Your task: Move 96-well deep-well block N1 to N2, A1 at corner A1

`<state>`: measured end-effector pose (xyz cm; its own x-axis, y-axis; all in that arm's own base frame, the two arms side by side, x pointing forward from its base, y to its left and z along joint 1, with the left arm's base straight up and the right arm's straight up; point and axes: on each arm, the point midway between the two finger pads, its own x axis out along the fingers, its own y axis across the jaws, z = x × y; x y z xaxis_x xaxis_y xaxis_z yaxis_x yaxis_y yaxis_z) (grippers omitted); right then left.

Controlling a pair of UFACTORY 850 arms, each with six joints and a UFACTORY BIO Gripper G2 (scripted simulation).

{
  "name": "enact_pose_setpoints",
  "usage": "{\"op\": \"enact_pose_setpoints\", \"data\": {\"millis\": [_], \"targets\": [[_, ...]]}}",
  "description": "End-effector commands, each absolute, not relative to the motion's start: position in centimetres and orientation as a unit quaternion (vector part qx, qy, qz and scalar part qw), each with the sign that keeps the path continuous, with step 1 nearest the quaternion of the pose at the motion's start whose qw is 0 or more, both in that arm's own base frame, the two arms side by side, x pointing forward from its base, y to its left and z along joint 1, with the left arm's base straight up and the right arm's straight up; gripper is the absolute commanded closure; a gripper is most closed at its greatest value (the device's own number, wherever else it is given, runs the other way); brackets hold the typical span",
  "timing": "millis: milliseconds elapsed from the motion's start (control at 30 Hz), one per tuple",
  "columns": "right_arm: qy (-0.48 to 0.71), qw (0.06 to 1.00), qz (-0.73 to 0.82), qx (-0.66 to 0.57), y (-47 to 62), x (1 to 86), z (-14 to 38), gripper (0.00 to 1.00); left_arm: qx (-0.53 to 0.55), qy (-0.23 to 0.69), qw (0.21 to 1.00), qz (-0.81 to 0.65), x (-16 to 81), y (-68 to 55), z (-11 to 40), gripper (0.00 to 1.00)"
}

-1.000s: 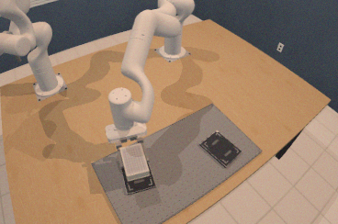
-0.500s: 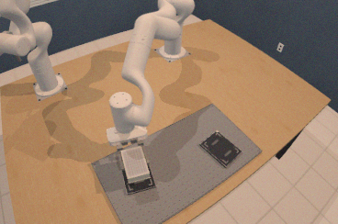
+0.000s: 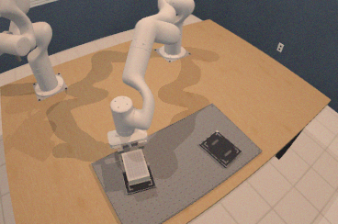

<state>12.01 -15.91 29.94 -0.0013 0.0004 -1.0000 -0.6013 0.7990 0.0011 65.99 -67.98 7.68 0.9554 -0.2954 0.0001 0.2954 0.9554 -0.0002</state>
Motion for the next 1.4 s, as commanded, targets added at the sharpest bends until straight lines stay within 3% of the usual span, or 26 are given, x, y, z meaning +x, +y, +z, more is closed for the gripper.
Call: {"op": "enact_pose_setpoints", "data": {"millis": [0, 1367], "targets": [[0.671, 0.671, 0.224, -0.224, -15.9, 12.1, 30.0, 0.00, -0.001, -0.001, 0.989, -0.149, 66.1, -68.1, 7.1, 1.00], [0.671, 0.671, 0.224, -0.224, -15.9, 12.1, 30.0, 0.00, -0.001, -0.001, 0.989, -0.149, 66.1, -68.1, 5.6, 1.00]]}}
